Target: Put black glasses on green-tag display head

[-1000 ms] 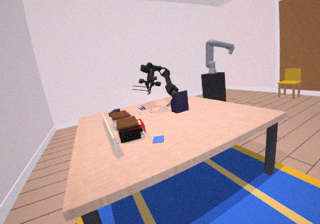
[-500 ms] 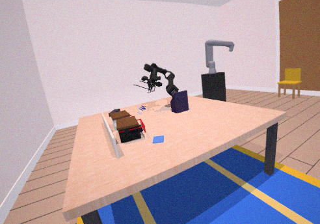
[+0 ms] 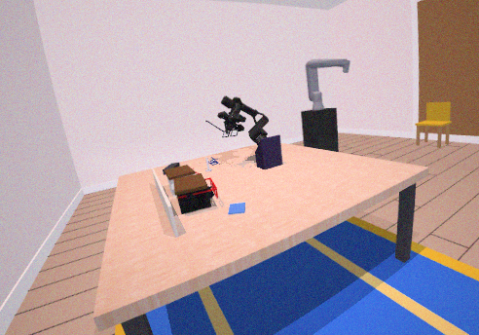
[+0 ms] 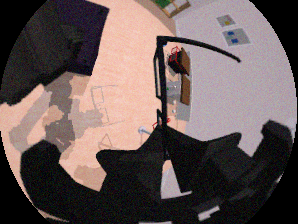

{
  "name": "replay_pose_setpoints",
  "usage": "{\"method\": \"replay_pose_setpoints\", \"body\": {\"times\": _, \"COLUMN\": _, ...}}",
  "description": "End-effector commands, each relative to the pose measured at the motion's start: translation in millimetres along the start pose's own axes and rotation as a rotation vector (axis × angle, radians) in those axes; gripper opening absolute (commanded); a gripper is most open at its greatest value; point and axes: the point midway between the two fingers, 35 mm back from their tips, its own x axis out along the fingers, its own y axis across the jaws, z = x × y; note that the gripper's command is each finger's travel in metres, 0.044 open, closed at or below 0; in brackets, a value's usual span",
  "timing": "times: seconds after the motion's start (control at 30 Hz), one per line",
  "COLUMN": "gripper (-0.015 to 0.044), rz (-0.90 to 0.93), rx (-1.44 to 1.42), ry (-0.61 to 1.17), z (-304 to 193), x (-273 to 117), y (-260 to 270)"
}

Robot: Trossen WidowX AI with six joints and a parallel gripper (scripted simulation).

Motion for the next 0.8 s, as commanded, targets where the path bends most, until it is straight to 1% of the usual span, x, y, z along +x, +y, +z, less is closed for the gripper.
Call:
{"method": "replay_pose_setpoints", "body": {"times": 0.0, "gripper": 0.0, "rz": -0.031, "rx": -0.072, "ry": -0.002, "z": 0.8, "x": -2.6, "y": 7.8}}
{"method": "replay_pose_setpoints", "body": {"times": 0.17, "gripper": 0.0, "rz": -0.064, "rx": -0.132, "ry": 0.005, "z": -0.2, "x": -6.0, "y": 14.0}}
{"method": "replay_pose_setpoints", "body": {"times": 0.2, "gripper": 0.0008, "rz": -0.053, "rx": -0.093, "ry": 0.008, "z": -2.1, "x": -6.1, "y": 10.1}}
{"method": "replay_pose_setpoints", "body": {"times": 0.27, "gripper": 0.0, "rz": -0.053, "rx": -0.093, "ry": 0.008, "z": -2.1, "x": -6.1, "y": 10.1}}
{"method": "replay_pose_setpoints", "body": {"times": 0.77, "gripper": 0.0, "rz": -0.053, "rx": -0.093, "ry": 0.008, "z": -2.1, "x": -6.1, "y": 10.1}}
